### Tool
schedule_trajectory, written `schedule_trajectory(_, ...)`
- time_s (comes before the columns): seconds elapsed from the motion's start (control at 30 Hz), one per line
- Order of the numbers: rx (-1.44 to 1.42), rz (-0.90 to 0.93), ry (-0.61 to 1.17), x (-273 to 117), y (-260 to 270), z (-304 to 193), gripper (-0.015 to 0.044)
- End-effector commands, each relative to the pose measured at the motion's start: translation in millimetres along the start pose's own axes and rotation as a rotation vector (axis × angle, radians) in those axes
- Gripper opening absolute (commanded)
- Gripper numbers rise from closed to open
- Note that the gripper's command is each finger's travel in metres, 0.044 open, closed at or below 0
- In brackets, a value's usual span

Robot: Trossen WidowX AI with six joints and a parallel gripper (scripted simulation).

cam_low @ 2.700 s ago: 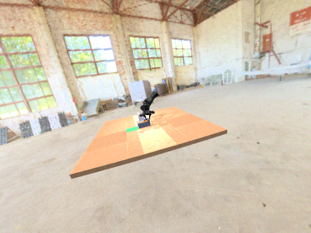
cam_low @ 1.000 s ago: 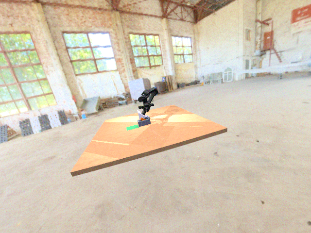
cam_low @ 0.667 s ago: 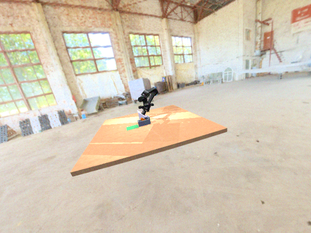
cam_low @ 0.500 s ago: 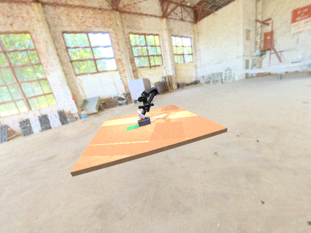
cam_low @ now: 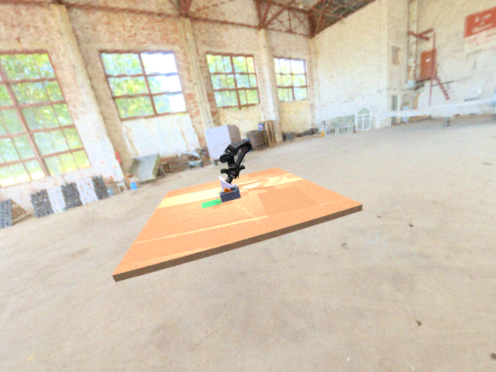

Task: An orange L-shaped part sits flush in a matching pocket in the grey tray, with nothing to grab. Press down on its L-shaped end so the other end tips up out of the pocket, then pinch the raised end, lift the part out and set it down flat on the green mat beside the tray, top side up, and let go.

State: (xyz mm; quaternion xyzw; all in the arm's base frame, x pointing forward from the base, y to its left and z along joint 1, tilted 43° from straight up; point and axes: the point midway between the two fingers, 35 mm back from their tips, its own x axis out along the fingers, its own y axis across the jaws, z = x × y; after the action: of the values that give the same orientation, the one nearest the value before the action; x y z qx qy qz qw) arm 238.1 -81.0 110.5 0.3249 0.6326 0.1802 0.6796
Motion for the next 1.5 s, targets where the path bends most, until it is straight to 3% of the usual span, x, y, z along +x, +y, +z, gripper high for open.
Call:
schedule_trajectory(0.0,0.219,-0.004,0.002,-1,-13,5,0.028)
schedule_trajectory(0.4,1.425,-0.012,0.01,-2,-71,18,0.028)
schedule_trajectory(0.7,1.442,-0.013,0.011,-1,-71,18,0.028)
schedule_trajectory(0.97,1.442,-0.012,0.011,28,-71,17,0.028)
schedule_trajectory(1.47,1.442,-0.012,0.01,49,-72,18,0.028)
